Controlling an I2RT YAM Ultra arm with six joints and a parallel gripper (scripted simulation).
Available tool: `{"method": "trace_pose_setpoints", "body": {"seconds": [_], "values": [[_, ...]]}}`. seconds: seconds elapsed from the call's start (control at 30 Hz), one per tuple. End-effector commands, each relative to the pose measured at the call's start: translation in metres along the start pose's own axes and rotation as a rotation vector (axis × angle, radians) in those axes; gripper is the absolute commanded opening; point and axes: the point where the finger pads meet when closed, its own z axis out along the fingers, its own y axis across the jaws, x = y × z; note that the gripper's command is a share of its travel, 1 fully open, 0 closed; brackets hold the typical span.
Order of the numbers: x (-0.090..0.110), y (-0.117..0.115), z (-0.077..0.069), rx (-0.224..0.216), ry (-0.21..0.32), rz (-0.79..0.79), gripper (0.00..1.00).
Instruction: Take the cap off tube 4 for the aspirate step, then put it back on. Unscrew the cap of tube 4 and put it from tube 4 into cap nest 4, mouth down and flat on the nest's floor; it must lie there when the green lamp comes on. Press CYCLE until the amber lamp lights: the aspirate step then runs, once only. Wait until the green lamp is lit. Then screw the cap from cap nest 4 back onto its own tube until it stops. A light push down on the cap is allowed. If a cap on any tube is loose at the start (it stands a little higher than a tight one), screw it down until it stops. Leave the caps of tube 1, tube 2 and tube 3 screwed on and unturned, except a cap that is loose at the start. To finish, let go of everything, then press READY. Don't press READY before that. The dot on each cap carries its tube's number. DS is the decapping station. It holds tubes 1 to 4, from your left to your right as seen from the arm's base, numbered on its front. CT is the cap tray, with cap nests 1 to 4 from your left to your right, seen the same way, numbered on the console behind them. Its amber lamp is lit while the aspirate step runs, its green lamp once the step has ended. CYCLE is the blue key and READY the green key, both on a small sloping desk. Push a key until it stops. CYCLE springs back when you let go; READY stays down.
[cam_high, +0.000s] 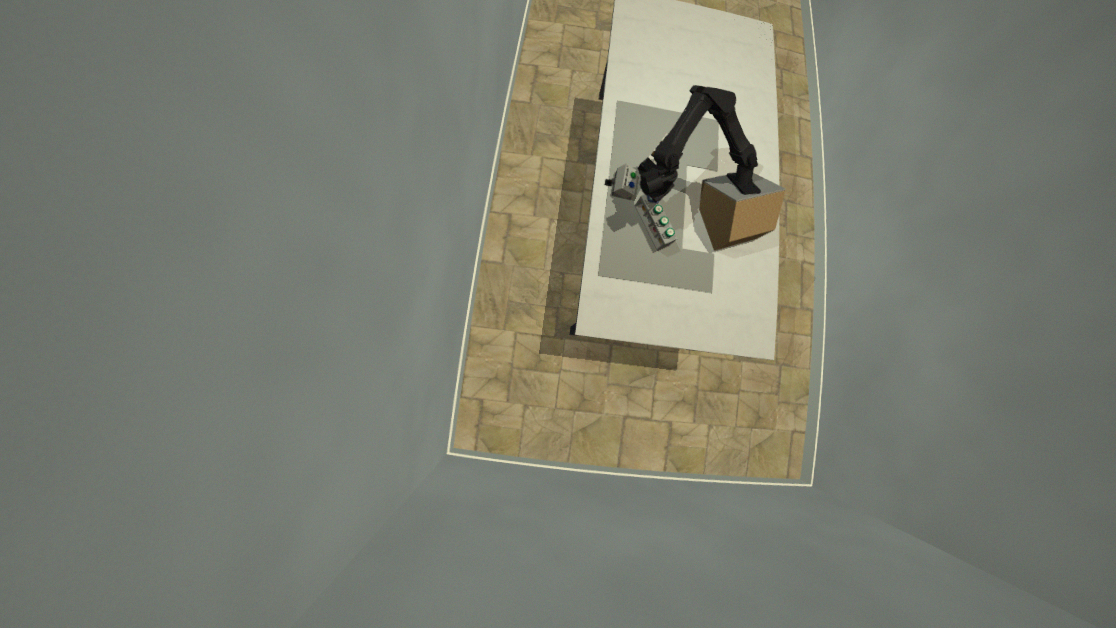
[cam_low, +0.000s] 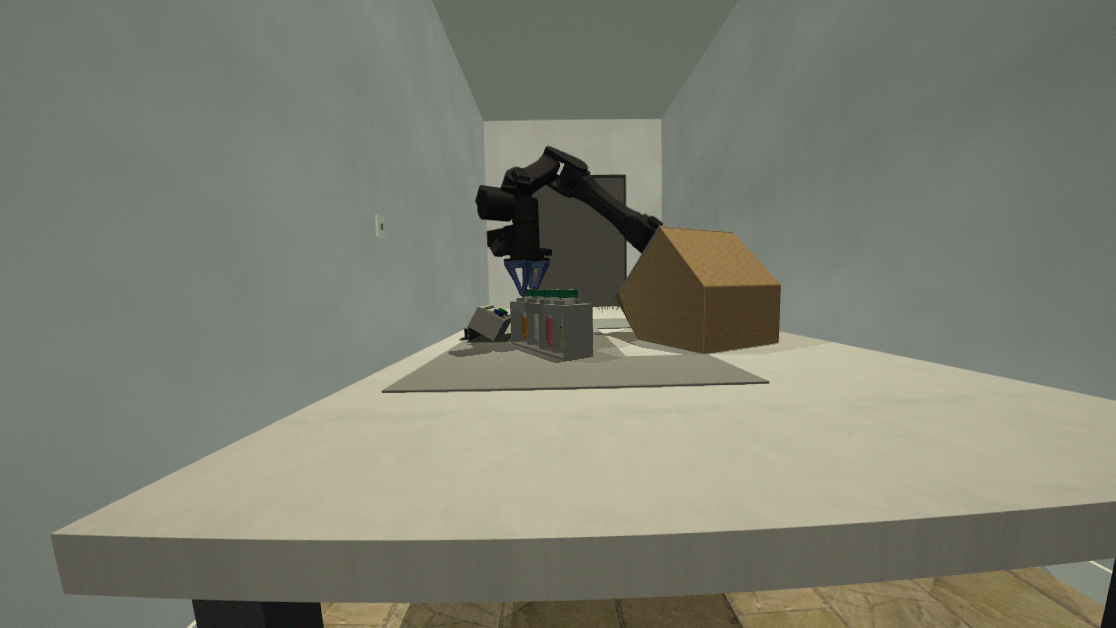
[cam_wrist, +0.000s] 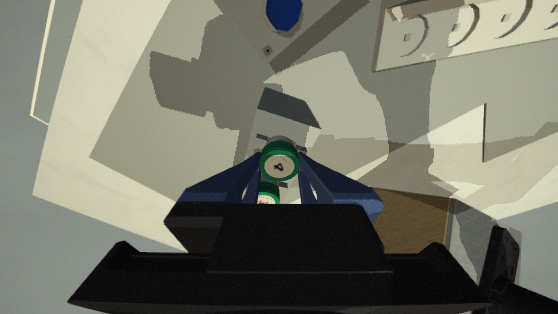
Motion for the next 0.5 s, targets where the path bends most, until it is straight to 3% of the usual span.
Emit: {"method": "trace_pose_setpoints", "body": {"seconds": [0.0,0.2,0.43,0.47], "values": [[-0.001,0.0064,-0.0122,-0.045,-0.01,0.28,0.0],[-0.0036,0.0094,-0.0142,-0.055,-0.005,0.483,0.0],[-0.0035,0.0094,-0.0141,-0.055,-0.005,0.483,0.0],[-0.0036,0.0094,-0.0142,-0.055,-0.005,0.483,0.49]]}}
